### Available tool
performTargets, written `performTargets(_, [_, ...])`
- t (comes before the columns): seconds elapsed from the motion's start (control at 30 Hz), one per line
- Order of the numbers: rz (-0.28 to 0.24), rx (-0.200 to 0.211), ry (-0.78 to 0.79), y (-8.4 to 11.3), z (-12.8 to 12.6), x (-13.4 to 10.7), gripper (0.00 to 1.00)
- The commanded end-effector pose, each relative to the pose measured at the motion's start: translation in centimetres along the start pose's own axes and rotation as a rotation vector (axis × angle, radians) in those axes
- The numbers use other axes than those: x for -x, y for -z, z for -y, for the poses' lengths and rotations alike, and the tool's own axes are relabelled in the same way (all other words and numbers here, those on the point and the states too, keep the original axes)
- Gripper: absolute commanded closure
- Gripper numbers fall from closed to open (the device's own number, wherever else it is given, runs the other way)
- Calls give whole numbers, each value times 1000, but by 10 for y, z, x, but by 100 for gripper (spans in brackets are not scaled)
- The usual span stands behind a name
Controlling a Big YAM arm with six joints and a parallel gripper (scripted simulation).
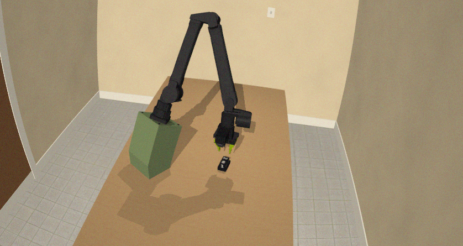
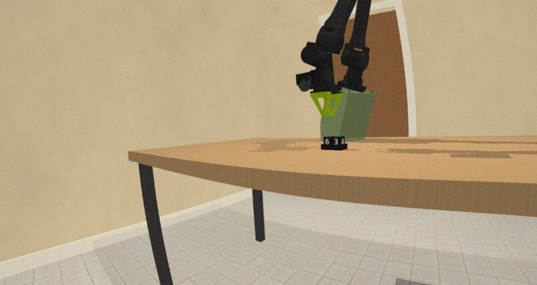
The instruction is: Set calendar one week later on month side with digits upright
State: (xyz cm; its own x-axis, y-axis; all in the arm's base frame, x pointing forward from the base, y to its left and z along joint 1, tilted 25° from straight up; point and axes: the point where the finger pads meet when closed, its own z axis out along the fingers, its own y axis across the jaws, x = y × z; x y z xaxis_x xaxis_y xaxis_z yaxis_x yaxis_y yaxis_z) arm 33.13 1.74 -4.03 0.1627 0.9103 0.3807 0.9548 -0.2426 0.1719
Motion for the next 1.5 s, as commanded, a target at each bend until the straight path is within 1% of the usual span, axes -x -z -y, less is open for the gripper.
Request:
performTargets(0.0, [2,-5,-10,-3,0,-3,56])
performTargets(1.03, [2,-5,-6,-4,0,-3,56])
performTargets(1.47, [3,-2,-17,-8,0,-3,56])
